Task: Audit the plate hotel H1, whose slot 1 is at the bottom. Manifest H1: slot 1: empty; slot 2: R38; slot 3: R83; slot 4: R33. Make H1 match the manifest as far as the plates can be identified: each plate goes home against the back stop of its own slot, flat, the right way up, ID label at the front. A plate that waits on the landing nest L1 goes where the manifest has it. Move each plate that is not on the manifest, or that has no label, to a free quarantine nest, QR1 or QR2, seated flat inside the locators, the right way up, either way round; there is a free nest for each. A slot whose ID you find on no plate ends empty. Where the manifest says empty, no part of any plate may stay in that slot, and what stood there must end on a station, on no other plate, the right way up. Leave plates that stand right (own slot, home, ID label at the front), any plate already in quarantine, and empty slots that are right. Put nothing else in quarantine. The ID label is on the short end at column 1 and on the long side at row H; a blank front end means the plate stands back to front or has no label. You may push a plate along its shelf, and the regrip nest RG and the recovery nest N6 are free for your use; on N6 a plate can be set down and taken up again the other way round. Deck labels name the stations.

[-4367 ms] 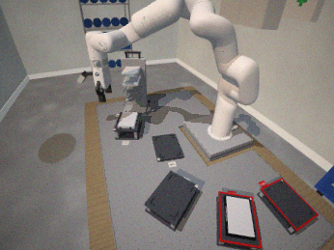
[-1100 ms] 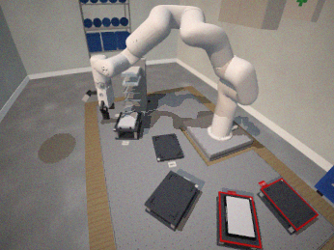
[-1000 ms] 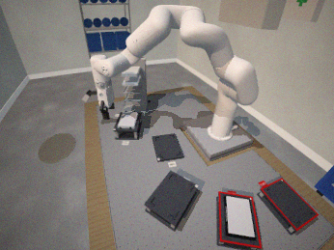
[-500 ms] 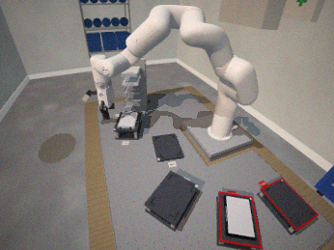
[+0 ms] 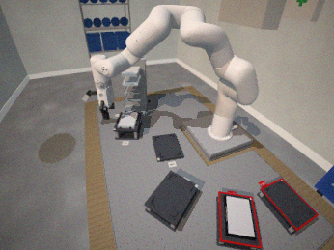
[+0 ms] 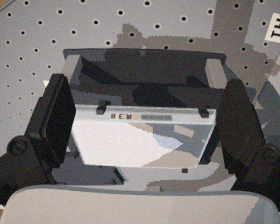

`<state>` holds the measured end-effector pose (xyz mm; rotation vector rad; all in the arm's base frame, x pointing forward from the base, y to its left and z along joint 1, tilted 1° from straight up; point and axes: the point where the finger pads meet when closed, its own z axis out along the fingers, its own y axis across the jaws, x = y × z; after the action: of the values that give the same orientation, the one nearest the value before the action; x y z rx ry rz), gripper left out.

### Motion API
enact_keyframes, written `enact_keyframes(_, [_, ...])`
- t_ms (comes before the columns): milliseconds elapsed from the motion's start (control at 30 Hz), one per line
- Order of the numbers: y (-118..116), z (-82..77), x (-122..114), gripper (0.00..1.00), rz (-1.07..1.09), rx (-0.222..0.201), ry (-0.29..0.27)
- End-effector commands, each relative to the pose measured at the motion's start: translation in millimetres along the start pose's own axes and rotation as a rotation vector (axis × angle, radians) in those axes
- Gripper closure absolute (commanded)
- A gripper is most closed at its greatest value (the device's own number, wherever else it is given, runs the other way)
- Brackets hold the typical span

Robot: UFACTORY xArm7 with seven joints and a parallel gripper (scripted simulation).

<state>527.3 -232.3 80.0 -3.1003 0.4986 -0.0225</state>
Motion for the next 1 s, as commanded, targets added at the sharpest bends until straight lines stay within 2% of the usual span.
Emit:
enact_keyframes(0, [0.4, -2.2, 1.5, 0.00, 0.000, 0.000, 0.005])
enact_keyframes(300, [0.4, -2.2, 1.5, 0.00, 0.000, 0.000, 0.005])
enact_keyframes(967, [0.4, -32.2, 1.4, 0.00, 0.000, 0.000, 0.005])
